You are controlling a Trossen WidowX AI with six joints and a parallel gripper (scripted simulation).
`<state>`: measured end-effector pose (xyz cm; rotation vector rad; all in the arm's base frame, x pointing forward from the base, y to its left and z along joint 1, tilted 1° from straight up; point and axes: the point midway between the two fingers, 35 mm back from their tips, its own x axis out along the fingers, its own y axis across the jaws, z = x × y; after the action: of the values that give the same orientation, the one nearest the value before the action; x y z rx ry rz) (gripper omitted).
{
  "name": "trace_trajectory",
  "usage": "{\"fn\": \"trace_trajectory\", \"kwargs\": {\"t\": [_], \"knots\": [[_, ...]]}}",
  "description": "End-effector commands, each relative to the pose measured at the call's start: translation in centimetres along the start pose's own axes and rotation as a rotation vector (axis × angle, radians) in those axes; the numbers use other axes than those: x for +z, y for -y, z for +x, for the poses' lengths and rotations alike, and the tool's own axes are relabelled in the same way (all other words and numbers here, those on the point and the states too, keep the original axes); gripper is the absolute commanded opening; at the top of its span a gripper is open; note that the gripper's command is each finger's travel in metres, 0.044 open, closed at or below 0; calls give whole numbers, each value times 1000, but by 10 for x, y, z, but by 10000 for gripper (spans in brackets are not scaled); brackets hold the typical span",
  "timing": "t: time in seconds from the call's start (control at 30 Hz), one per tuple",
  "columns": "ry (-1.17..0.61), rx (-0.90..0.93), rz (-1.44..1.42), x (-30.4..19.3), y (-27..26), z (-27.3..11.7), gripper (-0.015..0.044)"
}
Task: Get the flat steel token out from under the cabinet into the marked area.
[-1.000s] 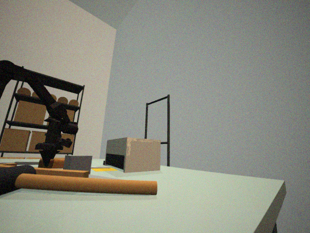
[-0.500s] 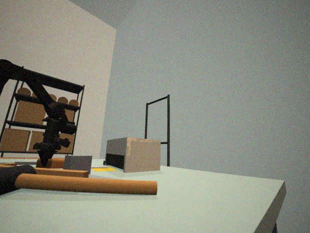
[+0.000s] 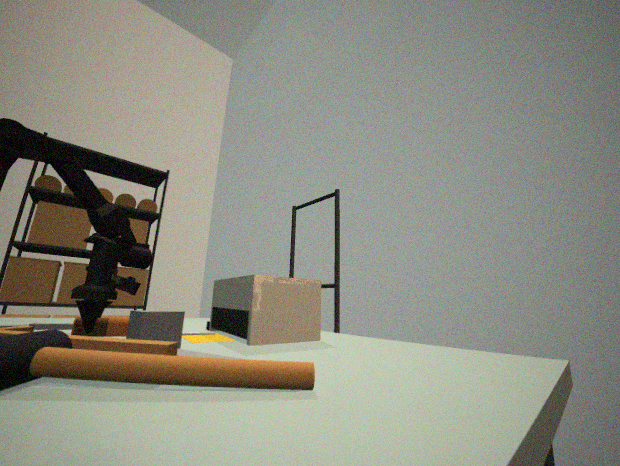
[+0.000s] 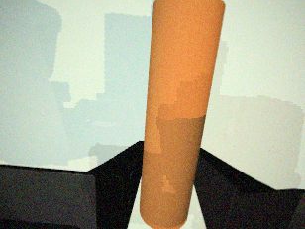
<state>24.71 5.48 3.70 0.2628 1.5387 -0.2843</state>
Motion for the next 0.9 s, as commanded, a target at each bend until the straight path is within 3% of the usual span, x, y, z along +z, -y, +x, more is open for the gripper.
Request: {"fn": "trace_trajectory", "kwargs": {"t": [0.0, 0.87], "knots": [[0, 4, -41, 0, -1, -1, 0], [0, 4, -250, -1, -1, -2, 0]]}}
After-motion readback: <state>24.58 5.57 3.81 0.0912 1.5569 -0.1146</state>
